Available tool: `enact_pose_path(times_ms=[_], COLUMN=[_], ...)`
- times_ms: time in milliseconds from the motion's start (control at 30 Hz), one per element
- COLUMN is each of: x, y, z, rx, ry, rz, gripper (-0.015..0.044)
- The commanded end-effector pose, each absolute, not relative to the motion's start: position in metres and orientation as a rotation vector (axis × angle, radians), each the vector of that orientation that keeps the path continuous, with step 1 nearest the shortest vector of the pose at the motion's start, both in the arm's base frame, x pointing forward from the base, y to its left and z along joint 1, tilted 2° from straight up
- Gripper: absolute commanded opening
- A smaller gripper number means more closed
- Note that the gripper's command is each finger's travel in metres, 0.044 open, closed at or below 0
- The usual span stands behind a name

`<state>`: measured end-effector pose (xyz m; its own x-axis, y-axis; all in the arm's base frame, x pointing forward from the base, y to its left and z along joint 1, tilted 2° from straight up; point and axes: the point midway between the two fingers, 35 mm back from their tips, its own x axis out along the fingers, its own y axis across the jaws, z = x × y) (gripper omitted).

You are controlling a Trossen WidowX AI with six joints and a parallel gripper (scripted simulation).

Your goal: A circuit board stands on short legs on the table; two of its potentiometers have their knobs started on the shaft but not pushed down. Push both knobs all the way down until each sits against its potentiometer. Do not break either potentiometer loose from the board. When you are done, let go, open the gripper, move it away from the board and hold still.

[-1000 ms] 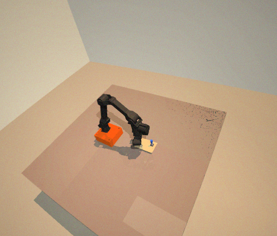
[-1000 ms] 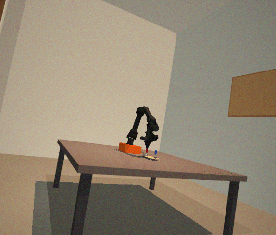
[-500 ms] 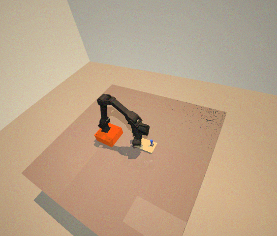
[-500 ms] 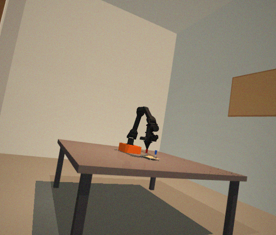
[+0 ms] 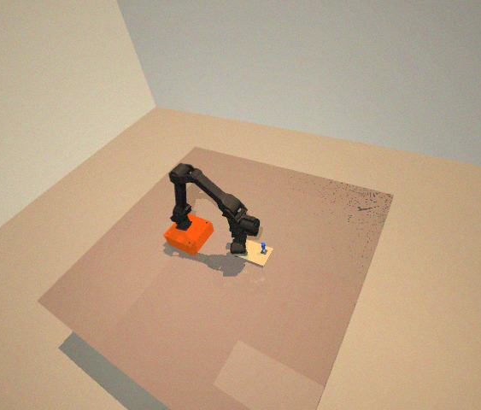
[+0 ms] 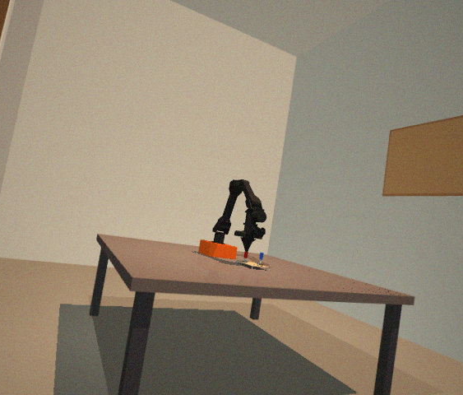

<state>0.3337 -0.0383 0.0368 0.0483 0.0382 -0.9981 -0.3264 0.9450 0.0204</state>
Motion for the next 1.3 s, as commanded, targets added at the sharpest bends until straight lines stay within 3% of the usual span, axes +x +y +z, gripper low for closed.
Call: enact_pose_path(times_ms=[0,1267], x=[0.3373,0.3376], y=[-0.0384,-0.0381], z=[0.0195,0.0133], rx=[-0.239,-0.239], ry=[1.511,1.511], rz=[0.284,0.284], gripper=[0.0000,0.0000])
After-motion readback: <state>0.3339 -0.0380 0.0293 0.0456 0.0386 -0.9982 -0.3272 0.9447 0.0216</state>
